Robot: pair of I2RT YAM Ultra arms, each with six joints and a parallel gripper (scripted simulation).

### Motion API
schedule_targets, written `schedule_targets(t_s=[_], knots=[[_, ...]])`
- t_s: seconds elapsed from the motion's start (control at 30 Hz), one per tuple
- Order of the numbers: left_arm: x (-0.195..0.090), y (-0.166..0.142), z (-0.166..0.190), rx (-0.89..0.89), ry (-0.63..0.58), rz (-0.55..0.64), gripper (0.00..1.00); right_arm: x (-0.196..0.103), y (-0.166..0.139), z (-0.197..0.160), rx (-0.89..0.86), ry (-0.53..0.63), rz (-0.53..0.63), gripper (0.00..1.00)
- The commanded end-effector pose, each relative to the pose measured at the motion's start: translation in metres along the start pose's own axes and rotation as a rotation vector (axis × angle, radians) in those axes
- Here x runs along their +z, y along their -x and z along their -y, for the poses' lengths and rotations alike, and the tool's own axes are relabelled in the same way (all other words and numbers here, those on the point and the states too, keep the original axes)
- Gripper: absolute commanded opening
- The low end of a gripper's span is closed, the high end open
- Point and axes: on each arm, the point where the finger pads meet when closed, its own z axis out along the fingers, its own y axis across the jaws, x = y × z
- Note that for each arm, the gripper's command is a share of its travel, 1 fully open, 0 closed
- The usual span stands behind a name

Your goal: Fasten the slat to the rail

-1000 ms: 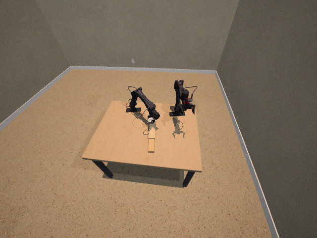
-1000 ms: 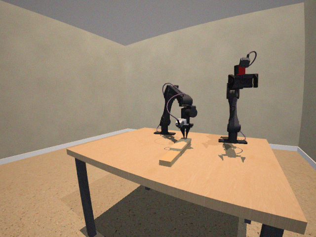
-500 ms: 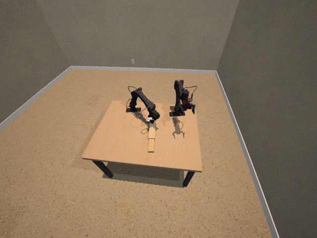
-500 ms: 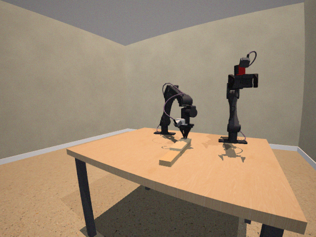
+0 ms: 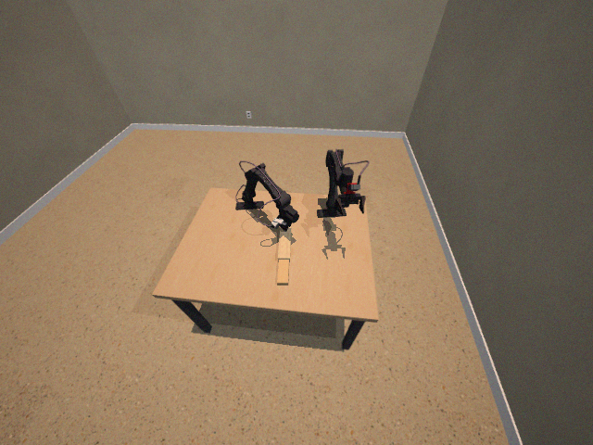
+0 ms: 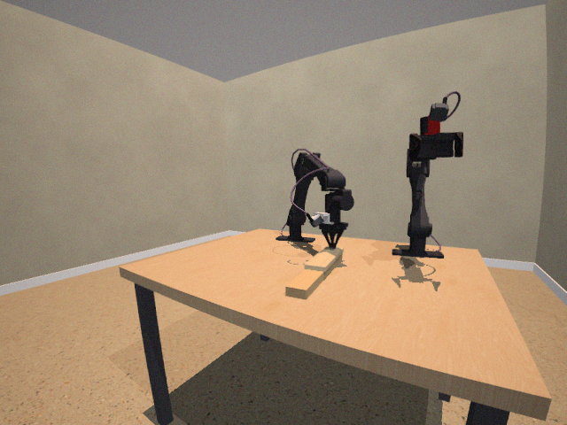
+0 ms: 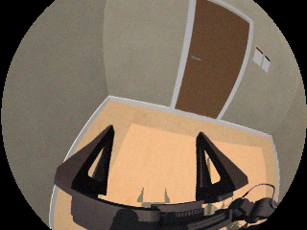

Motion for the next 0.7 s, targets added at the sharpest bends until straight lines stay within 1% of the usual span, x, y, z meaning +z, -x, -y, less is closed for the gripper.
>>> schedule_targets(t_s=[0.0, 0.1, 0.17, 0.67], knots=[[-0.0047, 0.0084, 0.0001, 0.005, -0.004, 0.026, 1.00, 0.0091, 0.0006, -0.0033, 0.105, 0.005, 0.015, 0.12], [-0.0047, 0.0084, 0.0001, 0.005, -0.004, 0.026, 1.00, 0.0091, 0.0006, -0.0033, 0.165, 0.005, 0.015, 0.12], [-0.0047, 0.0084, 0.0001, 0.005, -0.004, 0.026, 1.00, 0.0091, 0.0006, -0.0033, 0.165, 0.005, 0.015, 0.12], [-0.0047, 0.0084, 0.0001, 0.005, -0.004, 0.026, 1.00, 0.0092, 0.0006, -0.0033, 0.464, 0.007, 0.014, 0.12]])
